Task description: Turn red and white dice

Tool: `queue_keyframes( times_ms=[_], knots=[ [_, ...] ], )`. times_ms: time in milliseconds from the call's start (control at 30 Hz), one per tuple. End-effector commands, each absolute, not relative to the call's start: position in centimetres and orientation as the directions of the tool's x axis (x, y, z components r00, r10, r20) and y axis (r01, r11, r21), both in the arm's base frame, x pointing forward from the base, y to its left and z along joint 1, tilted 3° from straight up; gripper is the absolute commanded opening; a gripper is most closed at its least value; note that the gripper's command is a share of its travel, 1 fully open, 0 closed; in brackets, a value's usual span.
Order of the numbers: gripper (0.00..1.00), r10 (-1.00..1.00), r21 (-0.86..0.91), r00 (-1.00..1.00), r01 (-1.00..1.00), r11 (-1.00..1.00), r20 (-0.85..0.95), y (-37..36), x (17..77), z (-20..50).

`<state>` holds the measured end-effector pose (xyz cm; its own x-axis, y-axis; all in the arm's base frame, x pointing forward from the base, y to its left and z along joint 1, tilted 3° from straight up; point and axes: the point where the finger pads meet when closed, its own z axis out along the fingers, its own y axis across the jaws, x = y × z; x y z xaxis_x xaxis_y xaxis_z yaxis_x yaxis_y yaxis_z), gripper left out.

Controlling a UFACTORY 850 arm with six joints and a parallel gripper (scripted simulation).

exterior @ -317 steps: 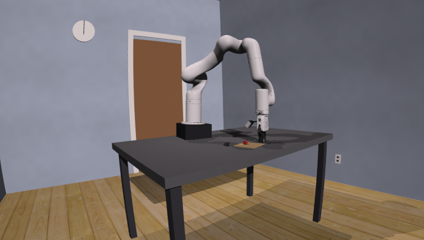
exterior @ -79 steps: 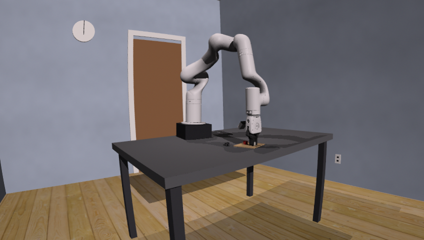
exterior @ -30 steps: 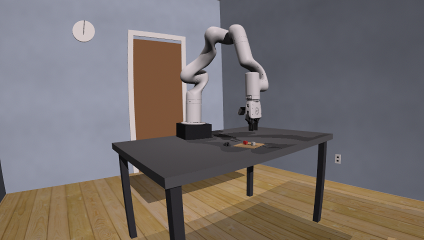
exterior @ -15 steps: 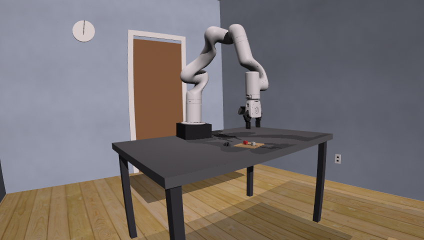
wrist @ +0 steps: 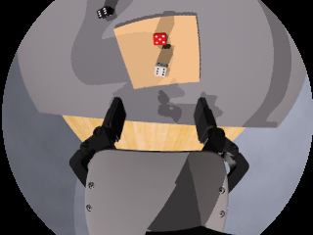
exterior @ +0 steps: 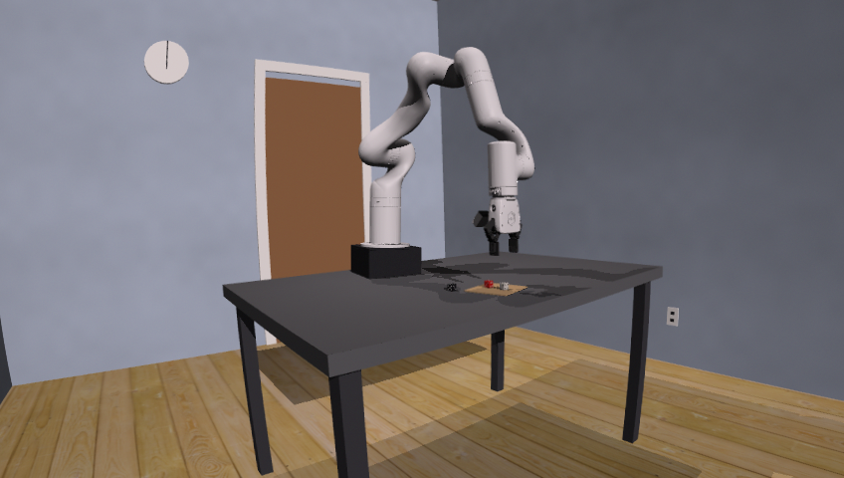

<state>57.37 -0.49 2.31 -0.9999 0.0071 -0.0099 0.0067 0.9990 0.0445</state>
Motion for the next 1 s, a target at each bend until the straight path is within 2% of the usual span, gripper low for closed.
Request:
queue_keyframes(
  times_ms=[0, 433, 967],
  knots=[
    [1.00, 0.007, 0.045, -1.000, 0.007, 0.999, -0.012, -0.5, 57.4, 3.0],
    [1.00, 0.007, 0.045, -1.000, 0.007, 0.999, -0.012, -0.8, 57.4, 8.9],
    [1.00, 0.007, 0.045, -1.000, 0.007, 0.999, -0.012, -0.8, 57.4, 10.3]
  ],
)
